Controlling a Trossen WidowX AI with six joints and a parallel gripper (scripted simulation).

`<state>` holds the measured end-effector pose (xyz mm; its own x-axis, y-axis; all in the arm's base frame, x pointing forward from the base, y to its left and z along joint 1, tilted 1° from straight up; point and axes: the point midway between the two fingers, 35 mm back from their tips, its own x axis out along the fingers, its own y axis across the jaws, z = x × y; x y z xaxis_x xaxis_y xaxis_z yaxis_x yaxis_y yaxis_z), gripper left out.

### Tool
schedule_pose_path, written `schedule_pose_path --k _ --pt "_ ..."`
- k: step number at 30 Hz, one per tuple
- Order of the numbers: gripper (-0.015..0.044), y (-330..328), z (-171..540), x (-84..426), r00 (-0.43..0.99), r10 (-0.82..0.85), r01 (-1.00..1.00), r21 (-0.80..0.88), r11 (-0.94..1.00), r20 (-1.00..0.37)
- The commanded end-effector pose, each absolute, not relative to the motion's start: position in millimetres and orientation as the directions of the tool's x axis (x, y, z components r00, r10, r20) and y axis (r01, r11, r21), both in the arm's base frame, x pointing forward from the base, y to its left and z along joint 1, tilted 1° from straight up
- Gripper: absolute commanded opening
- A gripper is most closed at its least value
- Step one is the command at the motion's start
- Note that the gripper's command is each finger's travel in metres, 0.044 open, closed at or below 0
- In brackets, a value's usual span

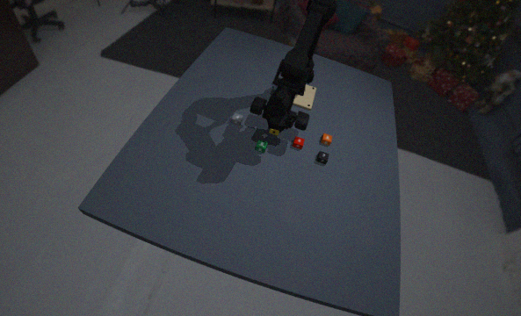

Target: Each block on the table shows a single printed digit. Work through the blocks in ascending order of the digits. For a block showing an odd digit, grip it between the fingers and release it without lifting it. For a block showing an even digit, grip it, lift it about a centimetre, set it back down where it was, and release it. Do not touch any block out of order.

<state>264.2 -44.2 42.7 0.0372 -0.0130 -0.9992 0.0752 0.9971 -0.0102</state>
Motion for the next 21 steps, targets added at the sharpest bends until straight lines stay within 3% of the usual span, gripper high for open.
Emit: schedule_pose_path --k 1,21 --pt "0.012 -44.3 42.3 264.3 0.038 -0.013 0.068 -0.01 0.998 -0.999" --pt "0.012 -44.1 56.4 263.9 0.038 -0.013 0.068 -0.01 0.998 -0.999"
